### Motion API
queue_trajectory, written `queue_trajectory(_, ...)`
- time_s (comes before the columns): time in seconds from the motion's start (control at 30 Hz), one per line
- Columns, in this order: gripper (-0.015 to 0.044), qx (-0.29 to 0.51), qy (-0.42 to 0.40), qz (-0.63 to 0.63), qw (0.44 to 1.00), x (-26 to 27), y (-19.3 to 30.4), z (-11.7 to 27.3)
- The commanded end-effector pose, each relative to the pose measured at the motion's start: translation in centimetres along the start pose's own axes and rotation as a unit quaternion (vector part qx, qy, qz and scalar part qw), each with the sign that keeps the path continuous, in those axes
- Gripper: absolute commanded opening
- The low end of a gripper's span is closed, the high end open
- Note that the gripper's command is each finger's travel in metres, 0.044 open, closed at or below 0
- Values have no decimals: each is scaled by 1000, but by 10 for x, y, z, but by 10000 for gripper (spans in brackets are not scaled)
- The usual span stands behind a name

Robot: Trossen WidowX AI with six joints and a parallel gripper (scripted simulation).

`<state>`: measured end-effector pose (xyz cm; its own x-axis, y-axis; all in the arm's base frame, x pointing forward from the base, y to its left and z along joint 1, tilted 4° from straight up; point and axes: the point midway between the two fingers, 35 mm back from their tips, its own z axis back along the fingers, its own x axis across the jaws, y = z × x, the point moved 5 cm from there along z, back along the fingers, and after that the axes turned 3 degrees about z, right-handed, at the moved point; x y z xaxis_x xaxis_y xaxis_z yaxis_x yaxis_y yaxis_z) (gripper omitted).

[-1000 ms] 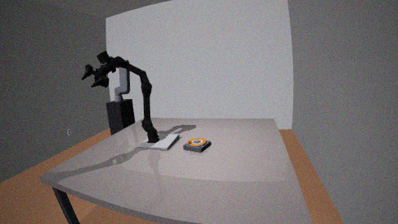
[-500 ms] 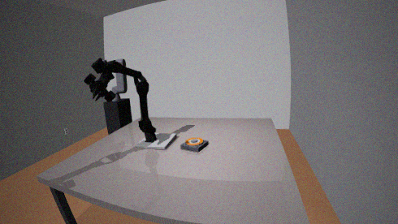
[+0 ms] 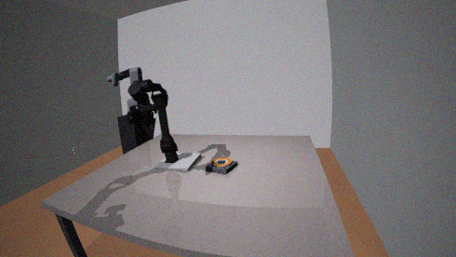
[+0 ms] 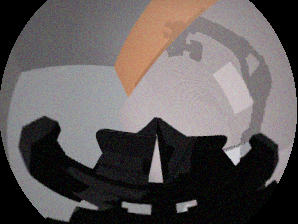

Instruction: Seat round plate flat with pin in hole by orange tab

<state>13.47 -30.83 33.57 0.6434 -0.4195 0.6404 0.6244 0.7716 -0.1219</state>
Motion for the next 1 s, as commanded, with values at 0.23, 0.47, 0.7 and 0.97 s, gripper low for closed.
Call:
queue_trajectory(0.23,0,142,78,367,916,-13,134,-64)
queue_trajectory(0.47,0,218,99,578,780,-44,216,-79)
queue_trajectory(0.7,0,277,104,749,592,-89,284,-78)
queue_trajectory(0.97,0,314,97,871,365,-141,335,-67)
